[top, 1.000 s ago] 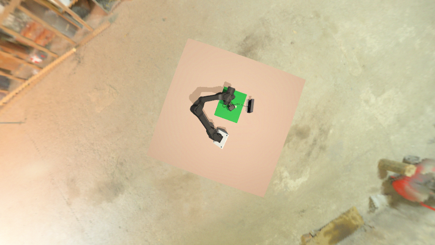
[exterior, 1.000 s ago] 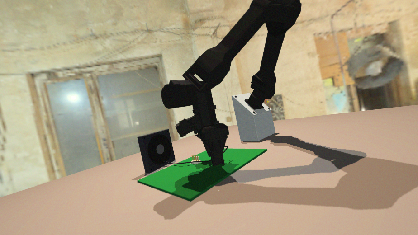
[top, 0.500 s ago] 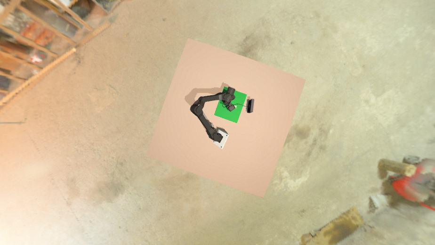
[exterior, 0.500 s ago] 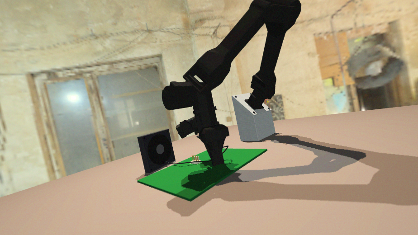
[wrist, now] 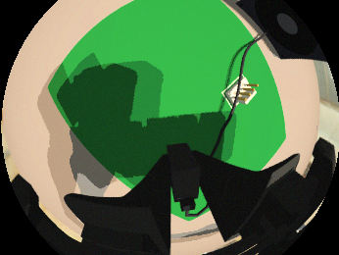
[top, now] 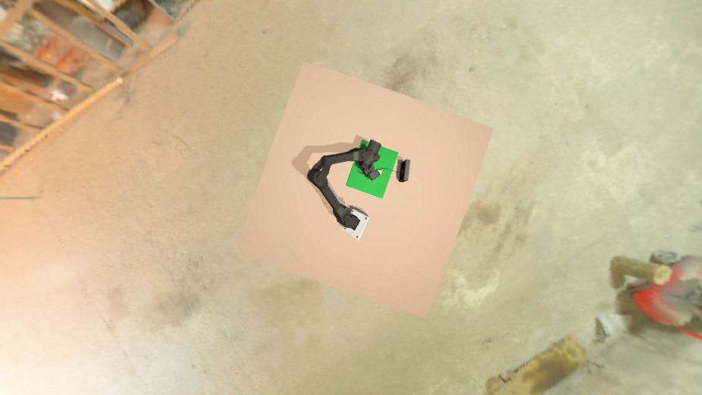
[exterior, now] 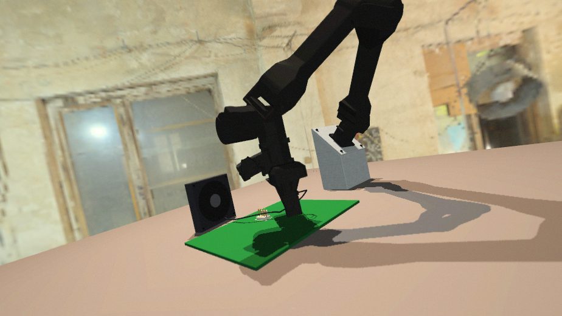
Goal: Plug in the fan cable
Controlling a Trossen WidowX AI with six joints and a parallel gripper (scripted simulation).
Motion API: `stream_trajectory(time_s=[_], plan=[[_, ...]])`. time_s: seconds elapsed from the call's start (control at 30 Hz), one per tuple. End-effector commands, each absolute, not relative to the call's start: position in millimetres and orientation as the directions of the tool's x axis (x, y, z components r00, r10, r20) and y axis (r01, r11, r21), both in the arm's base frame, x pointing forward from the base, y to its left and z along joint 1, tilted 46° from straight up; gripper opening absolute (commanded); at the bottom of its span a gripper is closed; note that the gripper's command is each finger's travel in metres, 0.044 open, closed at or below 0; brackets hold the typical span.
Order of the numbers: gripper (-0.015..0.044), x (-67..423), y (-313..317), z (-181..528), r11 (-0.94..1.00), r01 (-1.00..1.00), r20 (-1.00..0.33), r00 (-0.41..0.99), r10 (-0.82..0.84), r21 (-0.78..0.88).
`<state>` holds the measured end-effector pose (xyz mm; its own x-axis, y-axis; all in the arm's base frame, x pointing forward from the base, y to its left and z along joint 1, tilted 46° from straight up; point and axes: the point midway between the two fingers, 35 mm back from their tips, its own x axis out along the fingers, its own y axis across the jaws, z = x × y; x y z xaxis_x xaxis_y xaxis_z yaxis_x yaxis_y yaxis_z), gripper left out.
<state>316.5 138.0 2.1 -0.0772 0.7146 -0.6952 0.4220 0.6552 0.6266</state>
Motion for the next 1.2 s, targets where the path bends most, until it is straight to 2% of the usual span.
stream_trajectory(time_s=[0.0, 0.23, 0.7, 1.17], plan=[[0.0, 323.3, 113.0, 27.5, 0.647, 0.419, -0.692, -0.058, 0.72, 0.637], [0.0, 324.3, 109.0, 25.6, 0.659, 0.372, -0.692, -0.058, 0.72, 0.654], [0.0, 328.4, 96.3, 12.0, 0.687, -0.106, -0.694, -0.057, 0.718, 0.719], [0.0, 331.4, 83.4, -1.7, 0.554, -0.56, -0.695, -0.057, 0.716, 0.617]])
